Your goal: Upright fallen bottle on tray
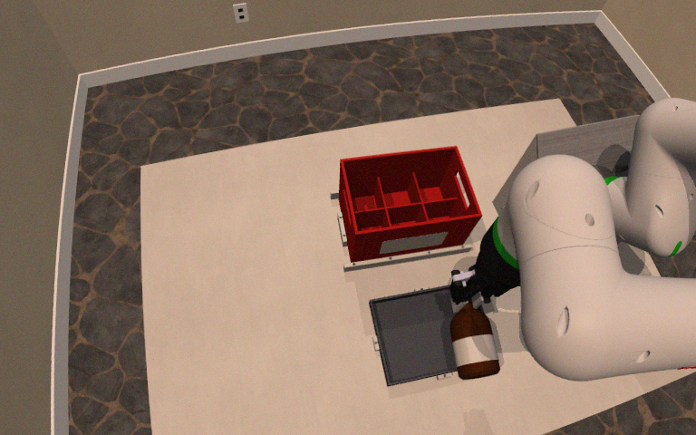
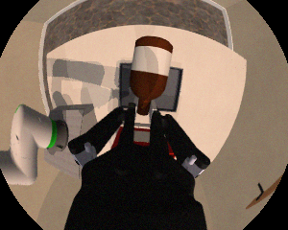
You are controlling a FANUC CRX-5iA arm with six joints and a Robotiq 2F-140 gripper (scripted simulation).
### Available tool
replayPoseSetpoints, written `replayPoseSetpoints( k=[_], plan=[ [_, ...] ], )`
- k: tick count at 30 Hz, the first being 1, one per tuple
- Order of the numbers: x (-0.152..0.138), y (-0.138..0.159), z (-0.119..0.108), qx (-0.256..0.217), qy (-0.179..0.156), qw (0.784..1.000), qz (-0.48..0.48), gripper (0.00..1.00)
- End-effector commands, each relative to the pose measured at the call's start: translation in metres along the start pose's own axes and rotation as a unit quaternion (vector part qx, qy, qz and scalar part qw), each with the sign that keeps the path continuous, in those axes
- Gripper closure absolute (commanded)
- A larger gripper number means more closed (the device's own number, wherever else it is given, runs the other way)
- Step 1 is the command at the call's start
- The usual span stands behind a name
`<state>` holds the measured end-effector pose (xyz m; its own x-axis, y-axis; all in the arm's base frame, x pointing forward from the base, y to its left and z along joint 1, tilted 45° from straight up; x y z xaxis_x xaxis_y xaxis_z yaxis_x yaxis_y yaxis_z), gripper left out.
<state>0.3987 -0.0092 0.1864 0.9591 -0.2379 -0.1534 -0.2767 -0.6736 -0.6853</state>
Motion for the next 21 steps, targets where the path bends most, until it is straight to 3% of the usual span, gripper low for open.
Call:
replayPoseSetpoints(
  k=[1, 10, 21],
  plan=[
    [0.0001, 0.0, -0.0002, 0.0, 0.0, 1.0, 0.0, 1.0],
    [0.0001, 0.0, -0.0002, 0.0, 0.0, 1.0, -0.011, 1.0],
    [0.0001, 0.0, -0.0002, 0.0, 0.0, 0.996, -0.089, 1.0]
  ],
)
Point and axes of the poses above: the point where the finger pads meet when closed, its own z axis out along the fingers, its own x axis across the jaws, y = z × x, the point moved 7 cm from there along -z, back along the fingers, and after that the axes turned 3 degrees about z, right-handed, at the moved point
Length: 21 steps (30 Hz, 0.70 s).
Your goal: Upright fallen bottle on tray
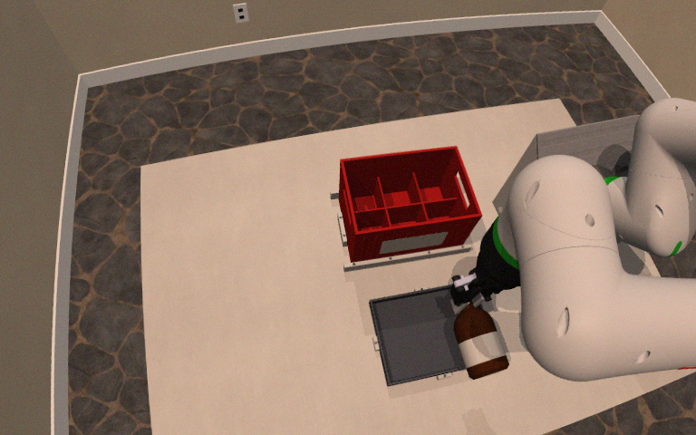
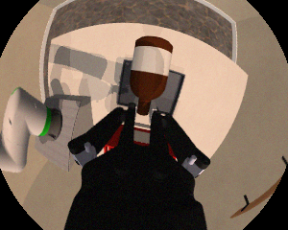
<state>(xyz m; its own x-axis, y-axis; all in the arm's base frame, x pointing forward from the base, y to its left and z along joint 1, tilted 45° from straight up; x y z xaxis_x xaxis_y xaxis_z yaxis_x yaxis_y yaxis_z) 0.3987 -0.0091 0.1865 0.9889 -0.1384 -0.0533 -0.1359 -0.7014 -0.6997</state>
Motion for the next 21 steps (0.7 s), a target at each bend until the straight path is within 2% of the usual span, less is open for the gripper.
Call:
replayPoseSetpoints(
  k=[1, 21],
  plan=[
    [0.0001, 0.0001, -0.0002, 0.0, 0.0, 1.0, -0.024, 1.0],
    [0.0001, 0.0001, -0.0002, 0.0, 0.0, 0.998, -0.059, 1.0]
  ],
)
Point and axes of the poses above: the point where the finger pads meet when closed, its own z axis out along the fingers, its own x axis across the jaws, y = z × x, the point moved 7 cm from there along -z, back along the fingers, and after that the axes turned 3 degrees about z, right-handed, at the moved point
